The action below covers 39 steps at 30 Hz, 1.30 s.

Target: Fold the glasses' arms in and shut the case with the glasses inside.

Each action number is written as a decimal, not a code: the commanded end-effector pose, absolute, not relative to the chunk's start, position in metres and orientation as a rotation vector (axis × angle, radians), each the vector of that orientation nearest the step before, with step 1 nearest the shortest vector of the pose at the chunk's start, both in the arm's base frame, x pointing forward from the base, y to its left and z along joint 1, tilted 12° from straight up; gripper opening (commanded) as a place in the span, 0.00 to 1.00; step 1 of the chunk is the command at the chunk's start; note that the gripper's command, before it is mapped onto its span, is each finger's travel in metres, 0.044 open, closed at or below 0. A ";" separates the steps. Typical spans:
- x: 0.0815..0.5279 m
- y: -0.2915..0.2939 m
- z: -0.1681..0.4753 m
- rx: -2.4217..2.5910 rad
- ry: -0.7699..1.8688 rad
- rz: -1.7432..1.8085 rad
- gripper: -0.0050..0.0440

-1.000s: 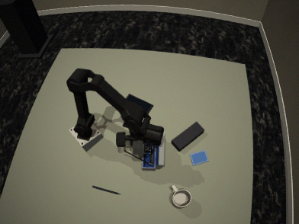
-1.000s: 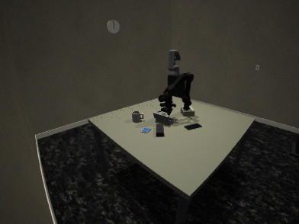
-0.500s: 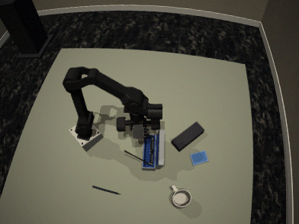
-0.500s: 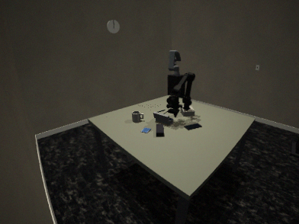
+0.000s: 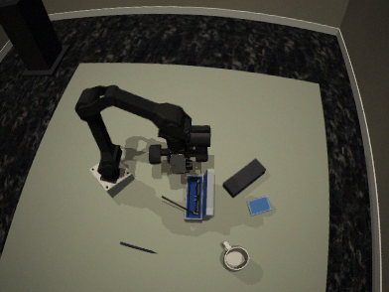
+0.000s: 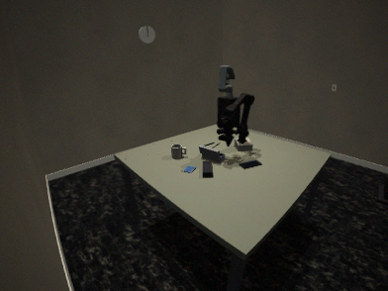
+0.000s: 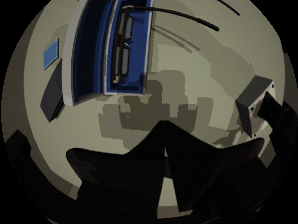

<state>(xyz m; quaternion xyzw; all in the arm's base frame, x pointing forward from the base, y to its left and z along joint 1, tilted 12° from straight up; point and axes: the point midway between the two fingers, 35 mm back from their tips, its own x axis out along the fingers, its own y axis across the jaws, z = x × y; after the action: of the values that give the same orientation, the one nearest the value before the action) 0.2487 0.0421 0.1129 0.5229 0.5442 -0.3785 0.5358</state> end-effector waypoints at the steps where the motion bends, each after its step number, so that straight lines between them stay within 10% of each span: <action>1: 0.249 0.042 0.115 1.244 1.292 -0.899 0.10; 39: 0.260 0.015 0.111 0.844 1.409 -0.530 0.10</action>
<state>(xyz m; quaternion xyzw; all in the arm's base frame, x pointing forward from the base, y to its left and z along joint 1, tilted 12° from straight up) 0.2575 0.0189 0.1118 0.3932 0.6106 -0.2539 0.6388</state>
